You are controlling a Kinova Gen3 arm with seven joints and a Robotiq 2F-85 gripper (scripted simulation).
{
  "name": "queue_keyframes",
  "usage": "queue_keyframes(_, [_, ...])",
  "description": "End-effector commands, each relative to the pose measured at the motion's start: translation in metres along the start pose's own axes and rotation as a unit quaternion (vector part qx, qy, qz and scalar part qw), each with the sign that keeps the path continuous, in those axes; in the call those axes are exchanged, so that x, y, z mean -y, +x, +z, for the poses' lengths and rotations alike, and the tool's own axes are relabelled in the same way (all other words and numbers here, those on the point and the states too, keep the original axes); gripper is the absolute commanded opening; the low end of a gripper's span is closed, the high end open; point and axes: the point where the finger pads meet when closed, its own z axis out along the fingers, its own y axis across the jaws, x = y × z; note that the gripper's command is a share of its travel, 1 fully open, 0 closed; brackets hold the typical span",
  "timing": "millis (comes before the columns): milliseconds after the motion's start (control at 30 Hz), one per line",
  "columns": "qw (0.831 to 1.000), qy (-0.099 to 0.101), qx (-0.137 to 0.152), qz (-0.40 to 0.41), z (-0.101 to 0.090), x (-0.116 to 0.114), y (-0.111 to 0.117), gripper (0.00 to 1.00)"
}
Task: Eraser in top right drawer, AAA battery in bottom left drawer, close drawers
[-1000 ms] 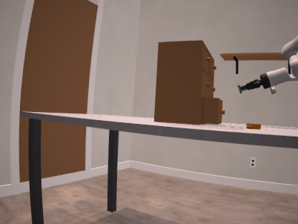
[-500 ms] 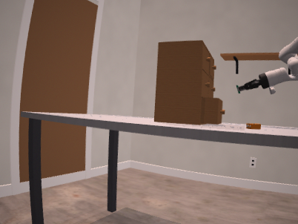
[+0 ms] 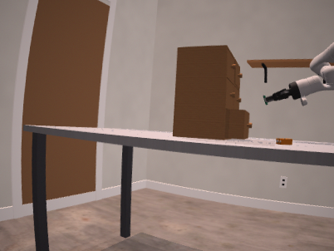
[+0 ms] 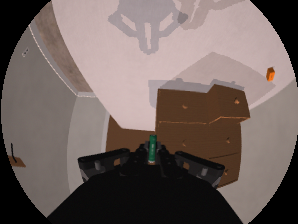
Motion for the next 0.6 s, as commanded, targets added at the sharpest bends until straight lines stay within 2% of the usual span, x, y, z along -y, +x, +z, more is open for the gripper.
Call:
queue_keyframes(0, [1.000,-0.002,0.002,0.003,0.002,-0.007,-0.003,0.05])
queue_keyframes(567, [1.000,-0.002,0.002,0.002,0.006,-0.017,-0.002,0.05])
